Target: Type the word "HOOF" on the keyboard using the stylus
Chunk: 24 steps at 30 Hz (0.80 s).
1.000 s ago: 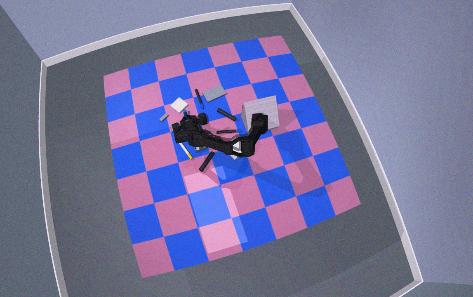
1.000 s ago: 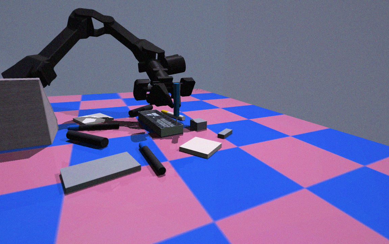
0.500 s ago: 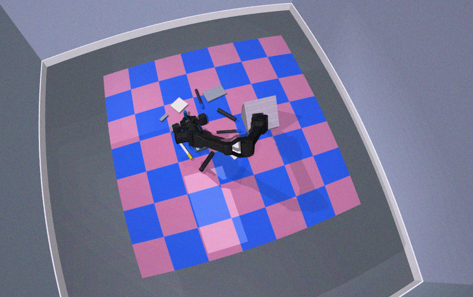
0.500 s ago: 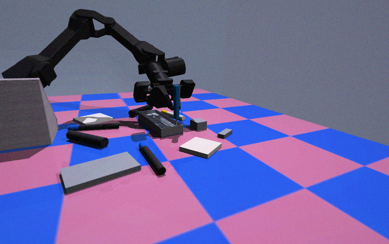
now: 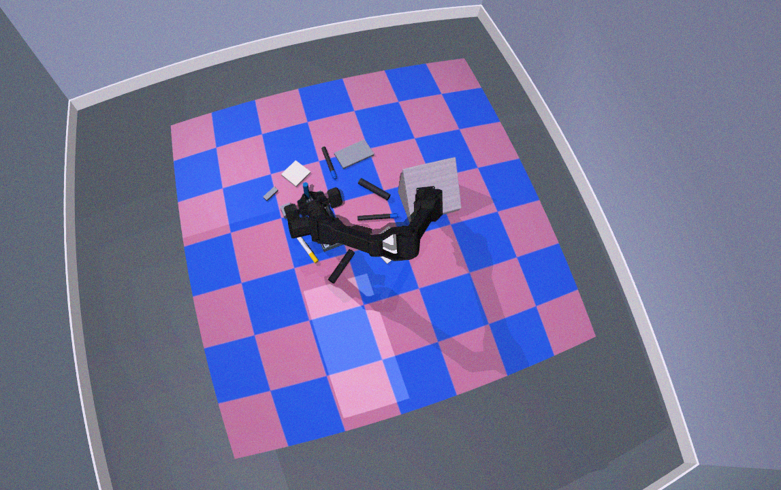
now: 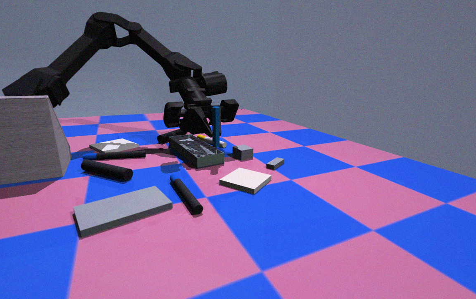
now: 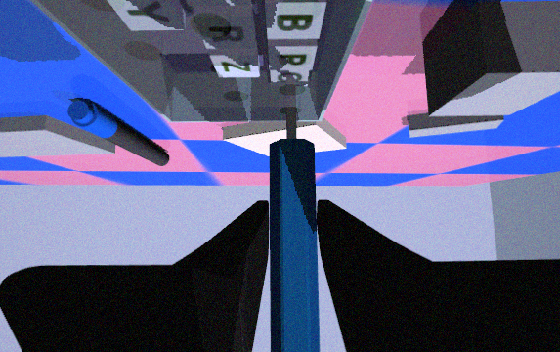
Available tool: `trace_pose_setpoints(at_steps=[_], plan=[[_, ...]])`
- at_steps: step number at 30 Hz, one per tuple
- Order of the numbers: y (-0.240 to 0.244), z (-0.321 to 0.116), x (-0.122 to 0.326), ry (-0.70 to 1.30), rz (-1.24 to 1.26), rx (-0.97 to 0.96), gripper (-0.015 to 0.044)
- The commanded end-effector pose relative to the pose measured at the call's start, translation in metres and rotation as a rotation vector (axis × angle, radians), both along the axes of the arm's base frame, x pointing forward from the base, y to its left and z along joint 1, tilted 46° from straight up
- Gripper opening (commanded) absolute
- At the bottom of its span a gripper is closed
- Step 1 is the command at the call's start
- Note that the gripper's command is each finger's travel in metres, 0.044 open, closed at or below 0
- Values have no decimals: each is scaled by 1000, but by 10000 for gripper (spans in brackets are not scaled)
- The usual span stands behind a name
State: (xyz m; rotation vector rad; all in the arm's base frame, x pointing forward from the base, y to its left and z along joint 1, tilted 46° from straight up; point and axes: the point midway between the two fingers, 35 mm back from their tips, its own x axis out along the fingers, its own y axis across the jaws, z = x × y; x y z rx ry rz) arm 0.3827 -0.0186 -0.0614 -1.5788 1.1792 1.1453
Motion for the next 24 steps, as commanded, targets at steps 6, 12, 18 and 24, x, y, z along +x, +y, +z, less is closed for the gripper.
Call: trace_pose_setpoints(at_steps=[6,12,18,24], plan=[[-2,0,-1,3,-5,-3,81],[-21,19,1,3,-5,-4,81],[-28,26,2,2,-5,-5,81],[-28,23,0,5,-15,-3,71]])
